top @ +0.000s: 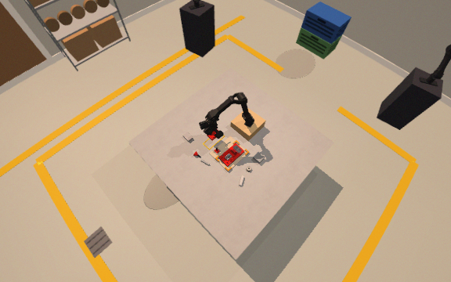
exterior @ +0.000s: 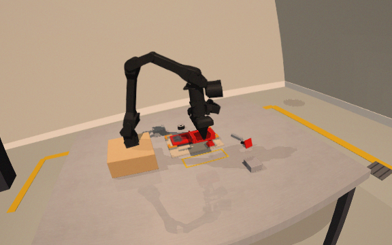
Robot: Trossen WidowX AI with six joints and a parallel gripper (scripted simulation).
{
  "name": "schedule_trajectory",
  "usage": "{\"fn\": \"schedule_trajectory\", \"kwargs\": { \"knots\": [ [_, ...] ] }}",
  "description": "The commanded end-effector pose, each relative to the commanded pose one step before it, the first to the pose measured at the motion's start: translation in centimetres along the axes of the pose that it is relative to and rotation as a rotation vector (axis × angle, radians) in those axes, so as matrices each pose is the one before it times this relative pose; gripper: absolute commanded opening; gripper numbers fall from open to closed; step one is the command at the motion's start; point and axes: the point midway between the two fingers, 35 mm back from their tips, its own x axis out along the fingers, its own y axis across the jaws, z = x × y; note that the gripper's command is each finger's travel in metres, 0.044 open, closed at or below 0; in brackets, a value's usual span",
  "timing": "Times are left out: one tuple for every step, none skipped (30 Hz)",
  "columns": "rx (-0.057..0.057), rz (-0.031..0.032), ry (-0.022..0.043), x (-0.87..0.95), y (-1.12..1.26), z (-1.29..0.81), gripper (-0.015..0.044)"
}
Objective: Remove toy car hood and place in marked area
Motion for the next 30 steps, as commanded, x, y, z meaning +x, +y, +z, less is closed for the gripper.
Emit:
{"fn": "schedule_trajectory", "kwargs": {
  "knots": [
    [-0.0030,0.00164,-0.00517,0.173,-0.178,-0.048,0.0000],
    [0.0000,-0.00001,0.00000,0.093,-0.004,0.010,0.0000],
    [0.0000,-0.00001,0.00000,0.093,-0.004,0.010,0.0000],
    [0.0000,-0.00001,0.00000,0.093,-0.004,0.009,0.0000],
    [0.0000,-0.00001,0.00000,0.093,-0.004,0.009,0.0000],
    [0.0000,-0.00001,0.00000,0.093,-0.003,0.009,0.0000],
    [0.0000,-0.00001,0.00000,0.093,-0.003,0.009,0.0000],
    [0.0000,-0.00001,0.00000,0.093,-0.003,0.008,0.0000],
    [0.0000,-0.00001,0.00000,0.093,-0.003,0.008,0.0000],
    [0.0000,-0.00001,0.00000,0.093,-0.003,0.008,0.0000],
    [0.0000,-0.00001,0.00000,0.093,-0.003,0.007,0.0000],
    [0.0000,-0.00001,0.00000,0.093,-0.003,0.007,0.0000],
    [0.0000,-0.00001,0.00000,0.092,-0.003,0.007,0.0000],
    [0.0000,-0.00001,0.00000,0.092,-0.003,0.006,0.0000],
    [0.0000,-0.00001,0.00000,0.092,-0.003,0.006,0.0000],
    [0.0000,-0.00001,0.00000,0.092,-0.002,0.006,0.0000],
    [0.0000,-0.00001,0.00000,0.092,-0.002,0.006,0.0000],
    [0.0000,0.00000,0.00000,0.092,-0.002,0.005,0.0000],
    [0.0000,0.00000,0.00000,0.092,-0.002,0.005,0.0000],
    [0.0000,0.00000,0.00000,0.092,-0.002,0.005,0.0000],
    [0.0000,0.00000,0.00000,0.092,-0.002,0.004,0.0000],
    [0.0000,0.00000,0.00000,0.092,-0.002,0.004,0.0000],
    [0.0000,0.00000,0.00000,0.092,-0.002,0.004,0.0000],
    [0.0000,0.00000,0.00000,0.092,-0.002,0.004,0.0000],
    [0.0000,0.00000,0.00000,0.092,-0.002,0.003,0.0000],
    [0.0000,0.00000,0.00000,0.093,-0.002,0.003,0.0000],
    [0.0000,0.00000,0.00000,0.093,-0.001,0.003,0.0000],
    [0.0000,0.00000,0.00000,0.093,-0.001,0.002,0.0000],
    [0.0000,0.00000,0.00000,0.093,-0.001,0.002,0.0000],
    [0.0000,0.00000,0.00000,0.093,-0.001,0.002,0.0000]
  ]
}}
